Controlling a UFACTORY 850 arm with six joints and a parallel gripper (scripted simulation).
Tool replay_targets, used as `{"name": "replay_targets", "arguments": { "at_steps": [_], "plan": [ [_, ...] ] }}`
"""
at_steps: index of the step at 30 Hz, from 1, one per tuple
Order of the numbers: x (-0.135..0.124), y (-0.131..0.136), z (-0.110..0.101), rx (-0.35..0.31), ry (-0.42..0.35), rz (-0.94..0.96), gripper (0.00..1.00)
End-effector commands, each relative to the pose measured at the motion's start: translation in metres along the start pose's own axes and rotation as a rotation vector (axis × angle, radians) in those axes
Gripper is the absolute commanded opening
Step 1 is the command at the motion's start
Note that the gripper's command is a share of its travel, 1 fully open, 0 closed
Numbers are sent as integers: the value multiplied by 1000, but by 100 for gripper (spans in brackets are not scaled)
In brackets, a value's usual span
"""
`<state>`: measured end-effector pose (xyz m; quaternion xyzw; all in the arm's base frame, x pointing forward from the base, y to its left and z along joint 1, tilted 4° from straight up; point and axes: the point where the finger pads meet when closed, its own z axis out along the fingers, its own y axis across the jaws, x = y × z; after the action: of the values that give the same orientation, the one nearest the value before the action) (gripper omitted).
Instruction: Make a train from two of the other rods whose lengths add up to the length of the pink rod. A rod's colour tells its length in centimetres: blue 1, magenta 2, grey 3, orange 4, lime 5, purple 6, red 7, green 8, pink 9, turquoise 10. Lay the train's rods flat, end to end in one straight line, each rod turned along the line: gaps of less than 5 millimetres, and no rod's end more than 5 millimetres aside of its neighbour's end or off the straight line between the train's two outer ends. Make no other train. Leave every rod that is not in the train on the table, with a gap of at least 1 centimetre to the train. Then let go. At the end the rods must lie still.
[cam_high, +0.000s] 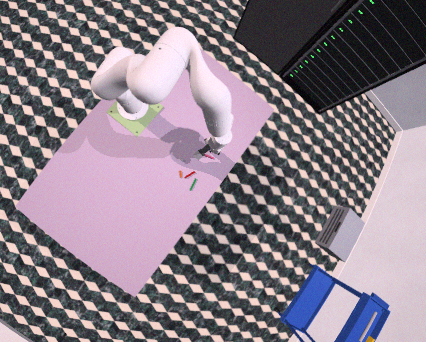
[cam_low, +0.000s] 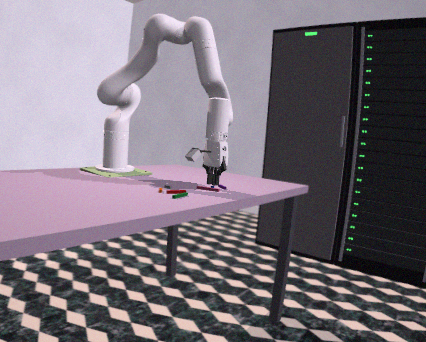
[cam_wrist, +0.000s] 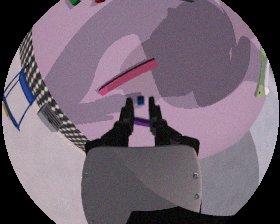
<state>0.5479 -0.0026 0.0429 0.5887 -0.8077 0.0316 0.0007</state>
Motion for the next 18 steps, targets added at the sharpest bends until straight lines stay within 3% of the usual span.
{"name": "replay_targets", "arguments": {
  "at_steps": [1, 18],
  "plan": [
    [0, -1, -1, 2, -1, 0, 24],
    [0, -1, 9, 2, -1, 0, 24]
  ]
}}
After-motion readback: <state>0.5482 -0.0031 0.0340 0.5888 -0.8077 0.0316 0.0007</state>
